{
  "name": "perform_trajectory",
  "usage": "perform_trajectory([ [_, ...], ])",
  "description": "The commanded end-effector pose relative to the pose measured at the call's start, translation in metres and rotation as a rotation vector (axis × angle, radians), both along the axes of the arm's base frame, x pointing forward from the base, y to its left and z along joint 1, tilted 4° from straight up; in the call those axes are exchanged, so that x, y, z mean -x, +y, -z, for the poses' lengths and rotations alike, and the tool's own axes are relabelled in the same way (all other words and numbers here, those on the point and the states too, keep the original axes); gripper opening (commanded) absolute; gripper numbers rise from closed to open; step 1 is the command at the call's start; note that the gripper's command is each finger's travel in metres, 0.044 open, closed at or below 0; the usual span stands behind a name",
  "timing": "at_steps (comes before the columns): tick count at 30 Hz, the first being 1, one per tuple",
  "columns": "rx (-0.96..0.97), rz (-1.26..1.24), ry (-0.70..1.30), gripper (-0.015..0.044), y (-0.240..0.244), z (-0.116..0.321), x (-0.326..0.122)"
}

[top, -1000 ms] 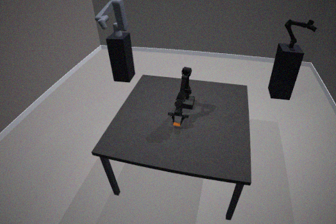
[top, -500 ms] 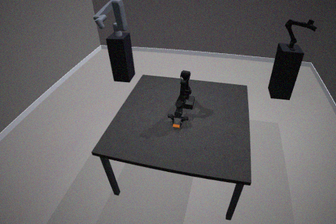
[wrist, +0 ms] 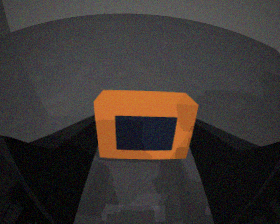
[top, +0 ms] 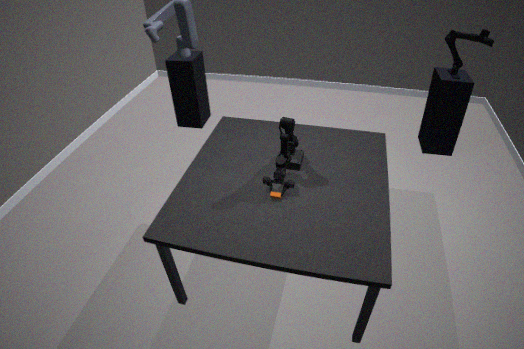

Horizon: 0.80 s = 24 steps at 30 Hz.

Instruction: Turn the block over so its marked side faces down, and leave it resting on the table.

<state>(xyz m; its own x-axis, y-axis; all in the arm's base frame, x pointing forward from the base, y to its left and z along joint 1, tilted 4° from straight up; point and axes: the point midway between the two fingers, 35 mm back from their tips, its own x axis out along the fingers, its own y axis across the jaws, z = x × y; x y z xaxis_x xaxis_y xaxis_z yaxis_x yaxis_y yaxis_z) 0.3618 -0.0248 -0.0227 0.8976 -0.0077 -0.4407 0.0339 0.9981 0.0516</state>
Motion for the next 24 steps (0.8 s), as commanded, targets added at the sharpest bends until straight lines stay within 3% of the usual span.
perform_trajectory([
  [1, -0.004, 0.002, -0.02, 0.0, 0.0014, 0.0038, 0.0102],
  [23, -0.002, 0.003, -0.073, 0.0, 0.0021, -0.004, 0.0157],
  [24, -0.002, 0.003, -0.073, 0.0026, 0.0021, -0.004, 0.0157],
])
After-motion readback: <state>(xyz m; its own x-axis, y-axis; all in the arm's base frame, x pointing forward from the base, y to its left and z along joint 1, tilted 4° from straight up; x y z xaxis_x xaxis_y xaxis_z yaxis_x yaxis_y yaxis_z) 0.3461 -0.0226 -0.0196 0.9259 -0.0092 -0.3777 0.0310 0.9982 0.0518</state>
